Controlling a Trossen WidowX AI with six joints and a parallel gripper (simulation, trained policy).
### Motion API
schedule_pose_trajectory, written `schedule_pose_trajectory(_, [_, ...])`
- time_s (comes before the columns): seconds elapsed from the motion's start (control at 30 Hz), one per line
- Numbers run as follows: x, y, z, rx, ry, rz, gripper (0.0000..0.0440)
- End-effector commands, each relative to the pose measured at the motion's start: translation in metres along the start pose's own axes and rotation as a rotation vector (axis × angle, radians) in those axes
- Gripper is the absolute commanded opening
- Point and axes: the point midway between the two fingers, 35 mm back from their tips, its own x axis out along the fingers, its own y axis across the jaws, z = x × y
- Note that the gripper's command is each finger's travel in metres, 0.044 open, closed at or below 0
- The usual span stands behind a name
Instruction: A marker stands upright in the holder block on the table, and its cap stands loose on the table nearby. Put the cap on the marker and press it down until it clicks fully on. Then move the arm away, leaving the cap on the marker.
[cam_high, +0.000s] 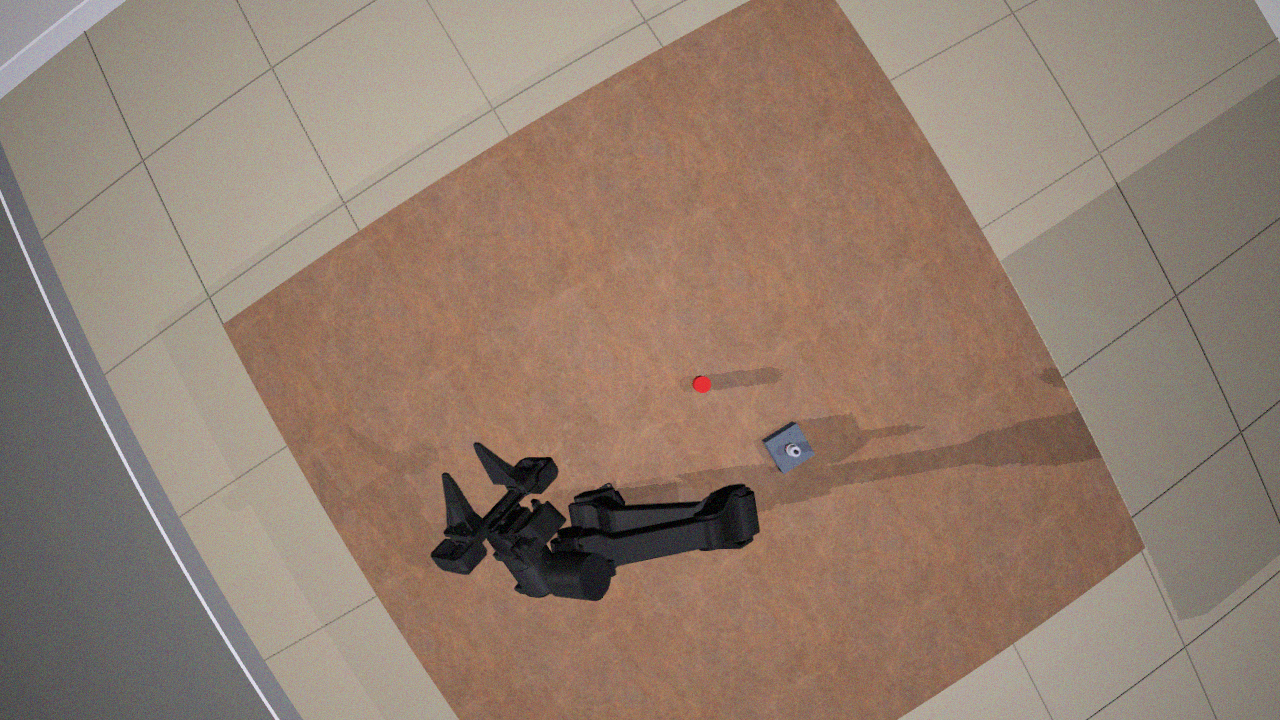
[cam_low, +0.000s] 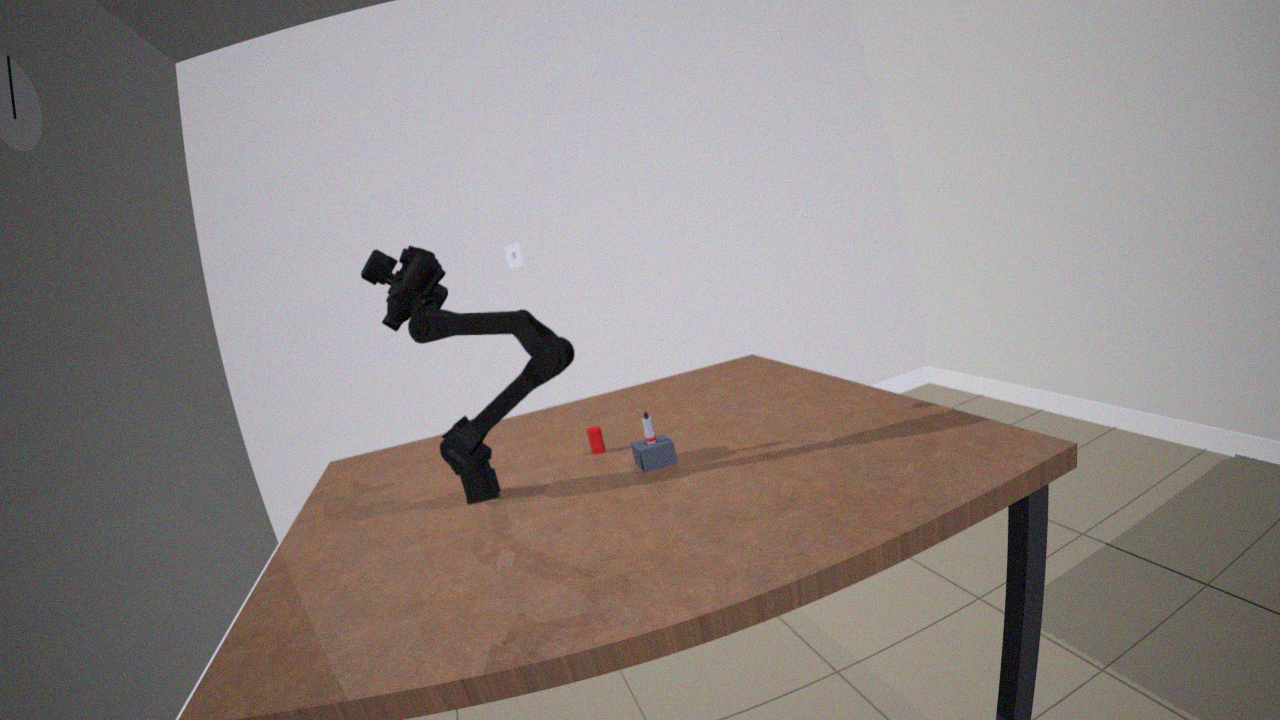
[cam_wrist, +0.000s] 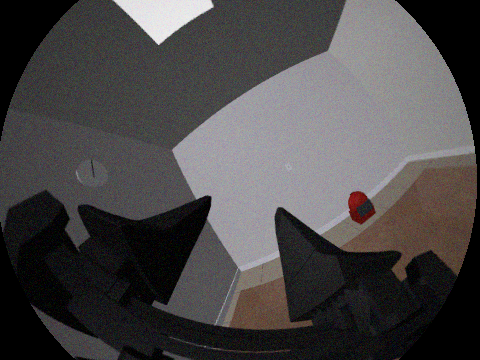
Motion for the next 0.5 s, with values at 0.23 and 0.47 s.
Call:
schedule_pose_trajectory(0.23, [0.0059,0.0033,-0.0011,-0.040,0.026,0.010,0.0293])
schedule_pose_trajectory(0.47, [0.0094,0.0030,-0.0052,-0.071,0.049,0.008,0.0307])
